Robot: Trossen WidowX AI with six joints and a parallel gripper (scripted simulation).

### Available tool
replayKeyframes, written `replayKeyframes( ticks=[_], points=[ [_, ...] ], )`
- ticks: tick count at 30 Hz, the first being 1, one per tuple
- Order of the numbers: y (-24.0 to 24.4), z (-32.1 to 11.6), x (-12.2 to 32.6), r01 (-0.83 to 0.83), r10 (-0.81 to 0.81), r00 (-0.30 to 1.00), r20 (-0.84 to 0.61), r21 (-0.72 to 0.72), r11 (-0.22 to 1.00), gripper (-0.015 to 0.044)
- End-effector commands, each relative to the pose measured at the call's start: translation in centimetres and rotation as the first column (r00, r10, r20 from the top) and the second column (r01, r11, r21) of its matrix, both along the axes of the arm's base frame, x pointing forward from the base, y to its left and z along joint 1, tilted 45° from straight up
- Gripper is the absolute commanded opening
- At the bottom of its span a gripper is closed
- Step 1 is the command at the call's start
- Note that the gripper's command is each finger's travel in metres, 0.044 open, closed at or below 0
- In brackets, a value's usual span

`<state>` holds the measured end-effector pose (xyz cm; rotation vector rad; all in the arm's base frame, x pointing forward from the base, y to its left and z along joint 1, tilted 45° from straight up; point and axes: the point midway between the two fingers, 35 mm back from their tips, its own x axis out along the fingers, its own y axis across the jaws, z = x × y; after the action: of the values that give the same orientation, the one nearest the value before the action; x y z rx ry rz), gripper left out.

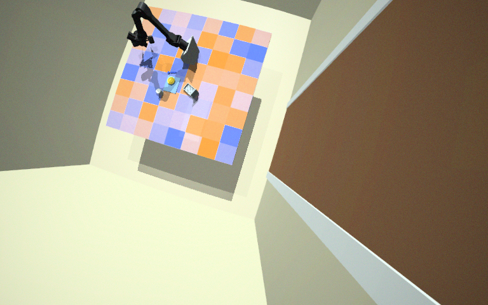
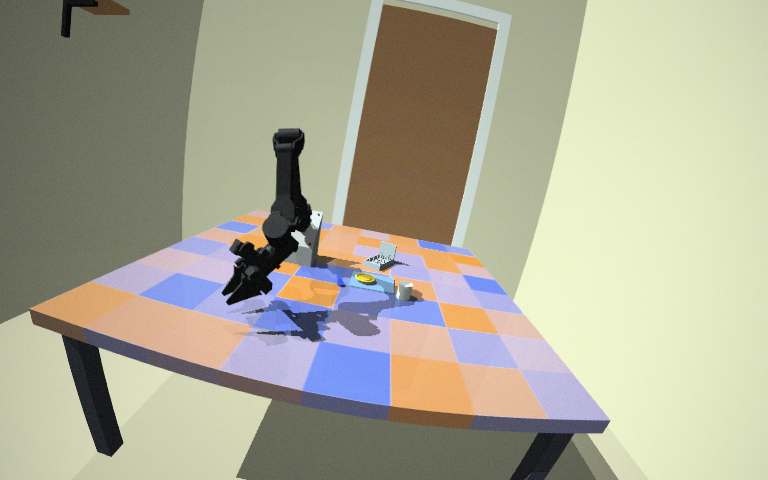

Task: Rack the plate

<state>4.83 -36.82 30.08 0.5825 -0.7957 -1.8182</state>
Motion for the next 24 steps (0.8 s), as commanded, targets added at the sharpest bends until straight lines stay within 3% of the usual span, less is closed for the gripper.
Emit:
replayKeyframes(
  ticks=[1,24],
  points=[
    [0.0,-1.4,3.1,-0.083,0.090,0.993,-0.074,0.086,0.993,0.0400],
    [4.2,-8.1,15.2,-0.332,0.512,0.777,-0.367,0.452,0.828,0.0400]
  ],
)
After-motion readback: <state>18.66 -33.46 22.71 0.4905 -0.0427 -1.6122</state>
